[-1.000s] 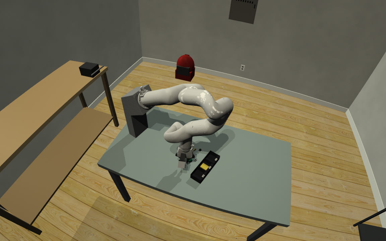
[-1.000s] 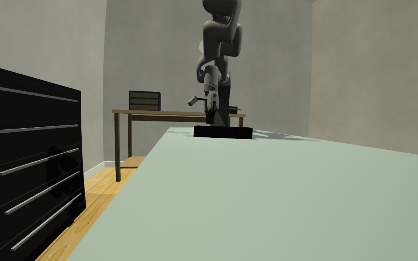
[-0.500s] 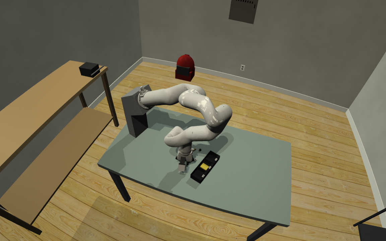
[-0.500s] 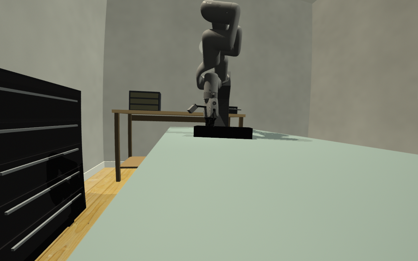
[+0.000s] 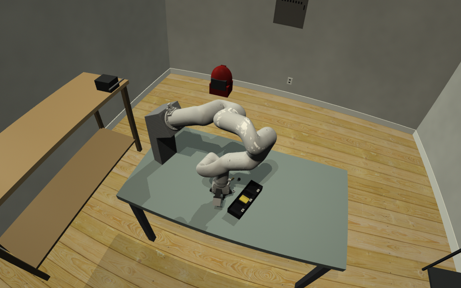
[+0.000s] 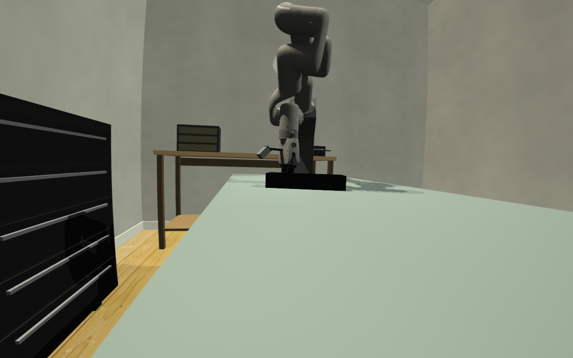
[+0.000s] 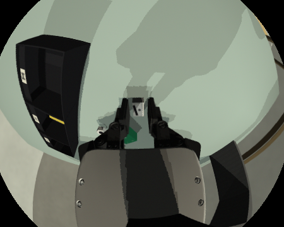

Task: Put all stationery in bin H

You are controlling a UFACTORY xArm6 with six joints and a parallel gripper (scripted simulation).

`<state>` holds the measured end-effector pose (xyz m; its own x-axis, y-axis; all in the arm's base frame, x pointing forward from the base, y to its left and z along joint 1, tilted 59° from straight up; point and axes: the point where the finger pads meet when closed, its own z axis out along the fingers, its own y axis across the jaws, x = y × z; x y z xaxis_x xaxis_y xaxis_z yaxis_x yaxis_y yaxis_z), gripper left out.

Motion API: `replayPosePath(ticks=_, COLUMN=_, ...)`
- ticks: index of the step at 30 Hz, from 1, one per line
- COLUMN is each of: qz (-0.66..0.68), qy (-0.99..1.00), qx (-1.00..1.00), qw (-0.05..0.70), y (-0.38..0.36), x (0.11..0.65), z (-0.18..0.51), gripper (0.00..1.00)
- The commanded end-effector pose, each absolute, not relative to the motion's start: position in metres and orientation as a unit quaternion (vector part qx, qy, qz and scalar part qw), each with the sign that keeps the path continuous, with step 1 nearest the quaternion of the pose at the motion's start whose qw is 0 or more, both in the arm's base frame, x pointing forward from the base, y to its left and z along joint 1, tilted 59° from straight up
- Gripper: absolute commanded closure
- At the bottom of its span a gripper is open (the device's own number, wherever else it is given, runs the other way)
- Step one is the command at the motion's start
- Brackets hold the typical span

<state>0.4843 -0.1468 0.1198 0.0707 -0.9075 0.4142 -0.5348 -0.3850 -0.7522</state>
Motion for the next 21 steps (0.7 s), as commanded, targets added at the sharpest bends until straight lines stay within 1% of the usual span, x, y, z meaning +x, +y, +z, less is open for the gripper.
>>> replayPosePath(ticks=1, qz=-0.448, qy=0.514, qx=-0.701, qw=0.208, y=-0.1468, x=0.4844, z=0.1198, gripper=0.71)
replayPosePath(ticks=7, qz=-0.448, qy=0.514, qx=-0.701, qw=0.208, y=-0.1468, x=0.4844, z=0.1197, gripper=0.71)
replayPosePath(ticks=8, qz=-0.448, qy=0.514, qx=-0.701, qw=0.208, y=-0.1468, x=0.4844, z=0.1197, gripper=1.00)
replayPosePath(ticks=21, qz=-0.448, qy=0.514, qx=-0.701, qw=0.208, y=-0.1468, x=0.4844, z=0.1198, gripper=1.00)
